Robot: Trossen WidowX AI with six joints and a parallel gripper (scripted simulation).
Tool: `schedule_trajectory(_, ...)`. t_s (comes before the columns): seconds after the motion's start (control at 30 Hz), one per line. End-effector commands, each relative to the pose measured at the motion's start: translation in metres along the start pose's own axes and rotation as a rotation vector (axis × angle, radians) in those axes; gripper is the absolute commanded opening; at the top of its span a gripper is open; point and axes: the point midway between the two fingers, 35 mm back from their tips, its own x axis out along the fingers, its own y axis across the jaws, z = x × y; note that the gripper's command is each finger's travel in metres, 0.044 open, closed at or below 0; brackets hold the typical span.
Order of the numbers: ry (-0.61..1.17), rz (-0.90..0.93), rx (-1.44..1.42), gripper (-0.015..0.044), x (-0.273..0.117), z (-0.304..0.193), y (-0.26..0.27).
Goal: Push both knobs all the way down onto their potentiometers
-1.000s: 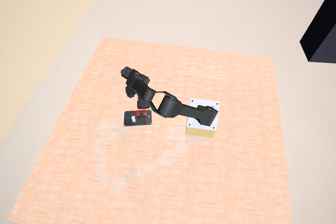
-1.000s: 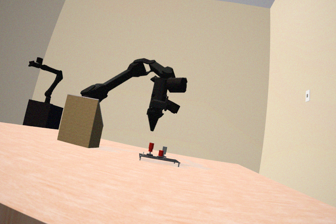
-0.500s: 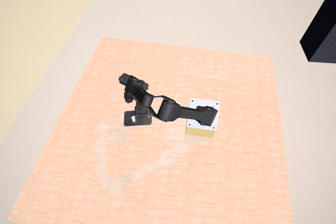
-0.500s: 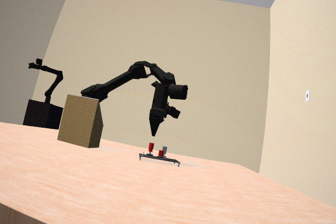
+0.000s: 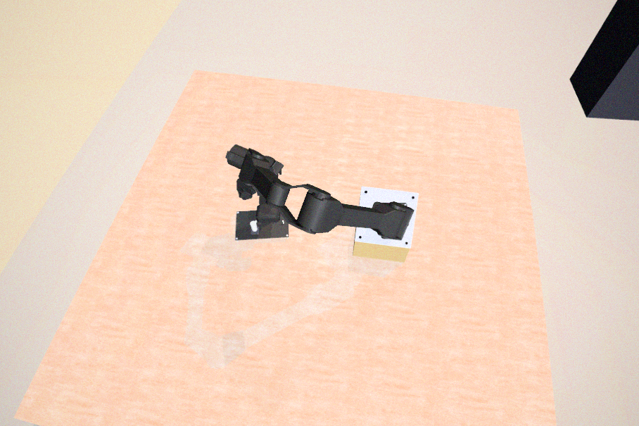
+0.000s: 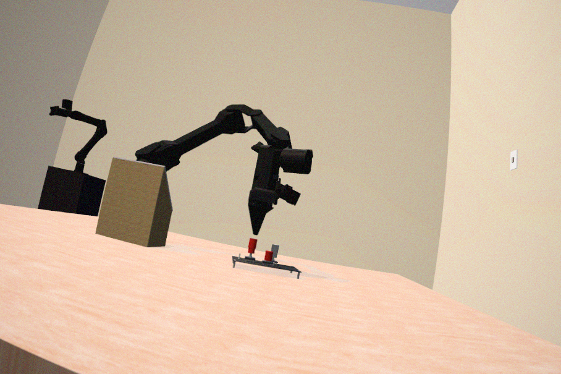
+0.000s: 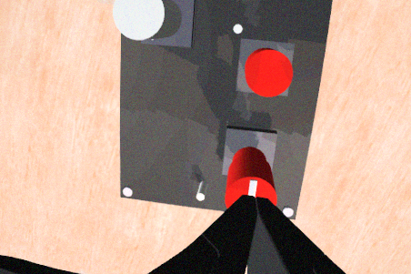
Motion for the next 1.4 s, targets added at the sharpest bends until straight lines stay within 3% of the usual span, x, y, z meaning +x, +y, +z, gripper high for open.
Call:
schedule_trajectory(0.0,0.005,0.010,0.013,0.0000,0.0057,-0.0024,-0.0004)
schedule_trajectory(1.37,0.005,0.010,0.013,0.0000,0.0100,-0.0024,-0.0003)
